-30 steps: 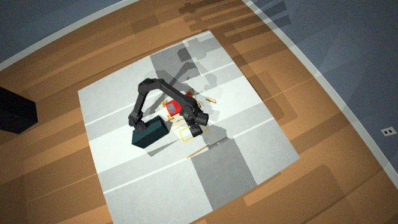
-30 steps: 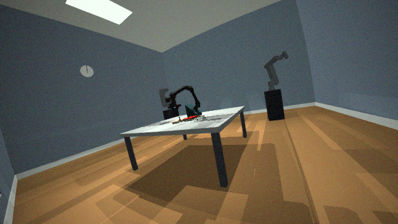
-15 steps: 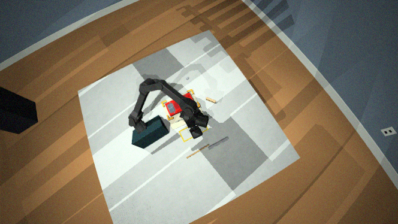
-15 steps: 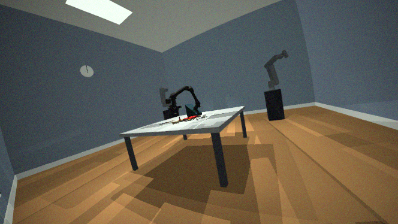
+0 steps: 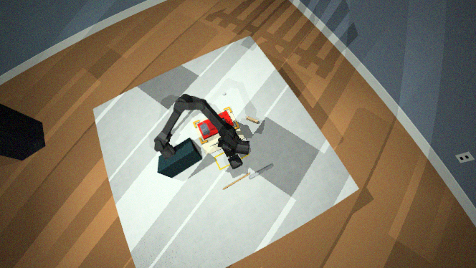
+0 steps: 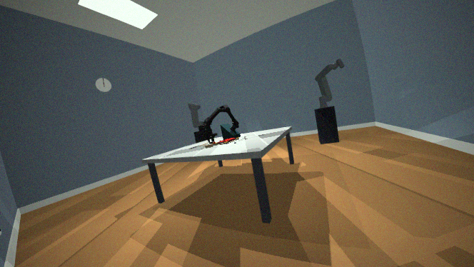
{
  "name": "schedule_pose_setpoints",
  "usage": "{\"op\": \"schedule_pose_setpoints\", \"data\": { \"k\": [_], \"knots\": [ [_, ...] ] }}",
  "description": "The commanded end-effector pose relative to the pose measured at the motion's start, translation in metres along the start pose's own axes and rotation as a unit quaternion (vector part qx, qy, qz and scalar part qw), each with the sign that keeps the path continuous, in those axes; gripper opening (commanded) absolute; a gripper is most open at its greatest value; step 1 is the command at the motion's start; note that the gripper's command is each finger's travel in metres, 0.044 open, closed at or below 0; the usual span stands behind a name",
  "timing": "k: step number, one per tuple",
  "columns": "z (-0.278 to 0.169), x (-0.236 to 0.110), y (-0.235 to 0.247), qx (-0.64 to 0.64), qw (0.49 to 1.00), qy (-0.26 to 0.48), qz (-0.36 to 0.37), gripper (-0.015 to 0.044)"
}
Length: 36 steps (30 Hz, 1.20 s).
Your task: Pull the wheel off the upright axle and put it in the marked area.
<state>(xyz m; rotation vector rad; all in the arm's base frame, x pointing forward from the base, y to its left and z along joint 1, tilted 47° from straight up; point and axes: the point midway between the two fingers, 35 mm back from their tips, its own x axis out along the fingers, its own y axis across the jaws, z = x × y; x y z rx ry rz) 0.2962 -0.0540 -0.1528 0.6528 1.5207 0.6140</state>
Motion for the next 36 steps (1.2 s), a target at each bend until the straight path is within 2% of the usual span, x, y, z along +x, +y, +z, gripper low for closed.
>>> {"op": "schedule_pose_setpoints", "data": {
  "k": [1,6,17,25,30,32,35,36],
  "knots": [
    [-0.001,0.010,0.000,0.004,1.000,-0.003,0.003,0.0000],
    [-0.001,0.010,0.000,0.004,1.000,-0.003,0.003,0.0000],
    [0.000,0.005,-0.001,0.001,1.000,-0.003,0.000,0.0289],
    [0.000,-0.049,-0.002,0.004,1.000,-0.003,0.002,0.0300],
    [-0.001,-0.054,-0.002,0.004,1.000,-0.003,0.002,0.0300],
    [-0.004,-0.051,-0.002,0.007,1.000,-0.007,0.003,0.0352],
    [-0.025,-0.067,0.006,0.007,1.000,-0.005,0.001,0.0431],
    [-0.032,-0.073,0.009,0.007,1.000,-0.005,0.001,0.0440]
  ]
}}
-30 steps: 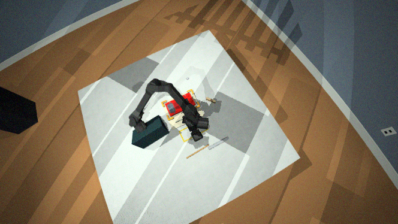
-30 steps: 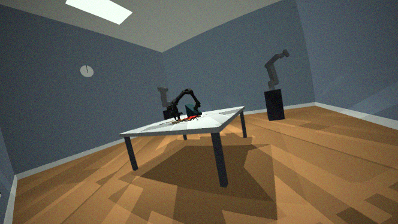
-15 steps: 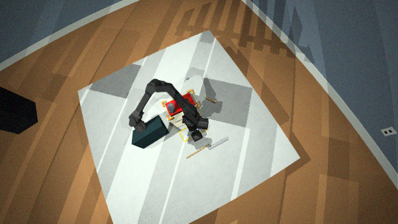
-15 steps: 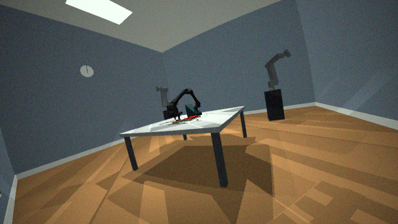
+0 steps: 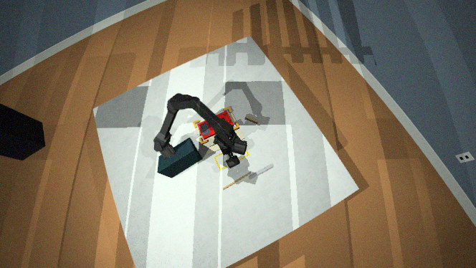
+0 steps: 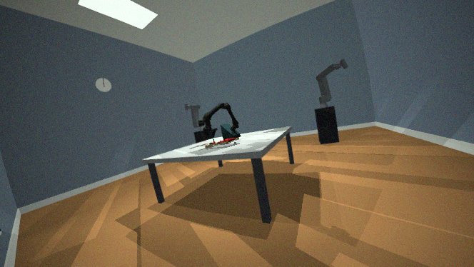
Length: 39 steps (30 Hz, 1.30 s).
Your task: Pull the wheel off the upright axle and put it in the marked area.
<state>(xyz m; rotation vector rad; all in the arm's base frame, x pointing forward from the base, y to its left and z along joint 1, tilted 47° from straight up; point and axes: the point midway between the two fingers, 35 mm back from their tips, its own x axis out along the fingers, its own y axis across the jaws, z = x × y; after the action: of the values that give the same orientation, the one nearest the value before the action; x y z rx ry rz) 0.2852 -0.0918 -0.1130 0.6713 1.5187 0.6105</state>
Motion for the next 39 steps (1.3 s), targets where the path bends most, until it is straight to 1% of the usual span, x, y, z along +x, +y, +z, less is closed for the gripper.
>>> {"op": "schedule_pose_setpoints", "data": {
  "k": [1,6,8,39],
  "knots": [
    [-0.027,-0.023,0.010,0.001,1.000,-0.002,-0.004,0.0440],
    [-0.065,-0.044,0.028,0.000,1.000,0.001,-0.004,0.0440],
    [-0.070,-0.046,0.030,0.000,1.000,0.002,-0.003,0.0440],
    [-0.070,-0.046,0.030,0.000,1.000,0.002,-0.003,0.0440]
  ]
}}
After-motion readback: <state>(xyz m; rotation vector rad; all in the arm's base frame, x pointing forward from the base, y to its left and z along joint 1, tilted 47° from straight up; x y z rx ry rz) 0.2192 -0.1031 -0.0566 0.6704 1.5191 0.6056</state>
